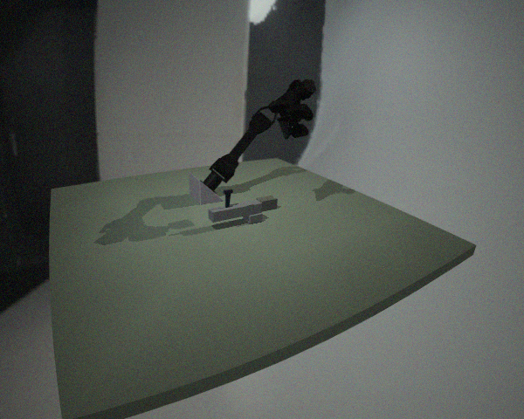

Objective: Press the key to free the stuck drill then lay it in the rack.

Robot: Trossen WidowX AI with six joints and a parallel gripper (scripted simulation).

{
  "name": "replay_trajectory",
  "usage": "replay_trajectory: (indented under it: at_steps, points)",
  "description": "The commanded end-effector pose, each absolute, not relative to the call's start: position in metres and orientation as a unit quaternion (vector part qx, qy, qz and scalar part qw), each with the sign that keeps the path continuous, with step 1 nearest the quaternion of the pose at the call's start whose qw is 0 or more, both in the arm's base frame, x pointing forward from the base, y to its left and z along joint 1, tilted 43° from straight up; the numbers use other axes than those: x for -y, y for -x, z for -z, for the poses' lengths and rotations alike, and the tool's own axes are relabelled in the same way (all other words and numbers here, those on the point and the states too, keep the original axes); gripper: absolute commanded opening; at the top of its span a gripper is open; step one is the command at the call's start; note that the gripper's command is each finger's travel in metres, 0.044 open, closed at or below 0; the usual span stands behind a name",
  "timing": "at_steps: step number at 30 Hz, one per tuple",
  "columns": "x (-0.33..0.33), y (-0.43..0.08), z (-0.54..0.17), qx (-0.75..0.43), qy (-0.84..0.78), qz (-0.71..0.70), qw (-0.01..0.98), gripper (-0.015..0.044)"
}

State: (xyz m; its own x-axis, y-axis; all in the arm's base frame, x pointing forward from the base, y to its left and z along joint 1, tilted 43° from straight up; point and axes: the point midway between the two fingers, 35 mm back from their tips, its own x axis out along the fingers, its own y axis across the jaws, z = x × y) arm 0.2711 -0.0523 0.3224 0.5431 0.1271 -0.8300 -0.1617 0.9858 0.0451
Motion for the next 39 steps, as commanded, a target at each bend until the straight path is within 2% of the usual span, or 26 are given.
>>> replay_trajectory:
  at_steps: [1, 7, 14, 39]
  points:
    - [0.075, -0.295, -0.262, -0.544, -0.024, -0.122, 0.830, 0.0000]
    - [0.105, -0.307, -0.174, -0.616, -0.110, -0.187, 0.758, 0.0000]
    - [0.125, -0.291, -0.077, -0.647, -0.237, -0.260, 0.676, 0.0000]
    - [0.116, -0.289, -0.060, -0.647, -0.247, -0.265, 0.671, 0.0000]
